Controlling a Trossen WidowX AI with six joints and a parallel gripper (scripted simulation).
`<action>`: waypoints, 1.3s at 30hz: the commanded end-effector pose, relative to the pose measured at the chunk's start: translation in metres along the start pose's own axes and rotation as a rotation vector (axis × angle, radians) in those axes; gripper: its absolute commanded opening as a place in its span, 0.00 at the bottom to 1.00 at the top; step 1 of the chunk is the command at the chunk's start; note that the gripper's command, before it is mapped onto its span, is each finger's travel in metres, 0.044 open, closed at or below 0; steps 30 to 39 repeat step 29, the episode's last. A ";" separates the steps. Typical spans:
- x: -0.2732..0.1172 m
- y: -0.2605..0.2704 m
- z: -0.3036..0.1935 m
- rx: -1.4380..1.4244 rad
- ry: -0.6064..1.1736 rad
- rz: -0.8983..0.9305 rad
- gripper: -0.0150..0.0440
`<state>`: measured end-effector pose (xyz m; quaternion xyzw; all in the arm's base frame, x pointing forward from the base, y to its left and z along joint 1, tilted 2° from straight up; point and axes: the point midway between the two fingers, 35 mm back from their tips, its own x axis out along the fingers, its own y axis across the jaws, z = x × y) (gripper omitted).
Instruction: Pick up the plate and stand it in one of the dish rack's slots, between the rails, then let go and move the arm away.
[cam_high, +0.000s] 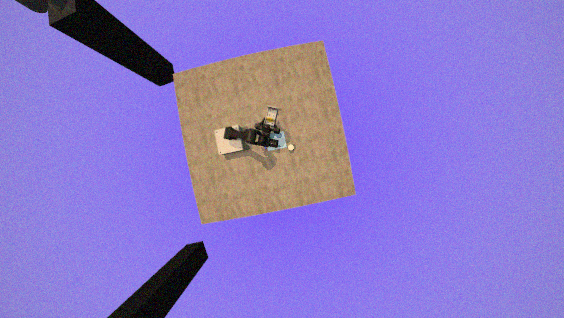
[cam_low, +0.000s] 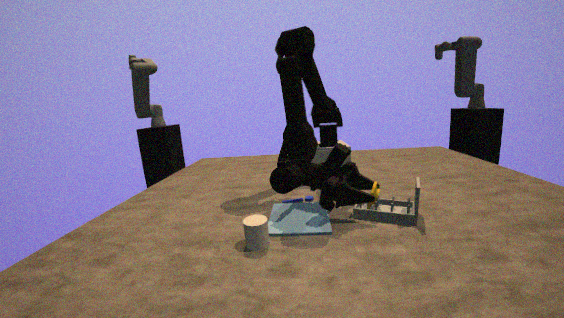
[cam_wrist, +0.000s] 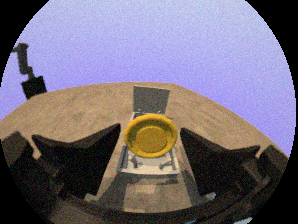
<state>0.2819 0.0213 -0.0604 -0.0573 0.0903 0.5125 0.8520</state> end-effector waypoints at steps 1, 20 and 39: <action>0.000 0.000 0.000 0.000 0.000 0.000 0.93; -0.022 -0.014 0.113 0.048 0.021 0.001 0.93; -0.024 -0.021 0.111 0.255 0.248 -0.018 0.93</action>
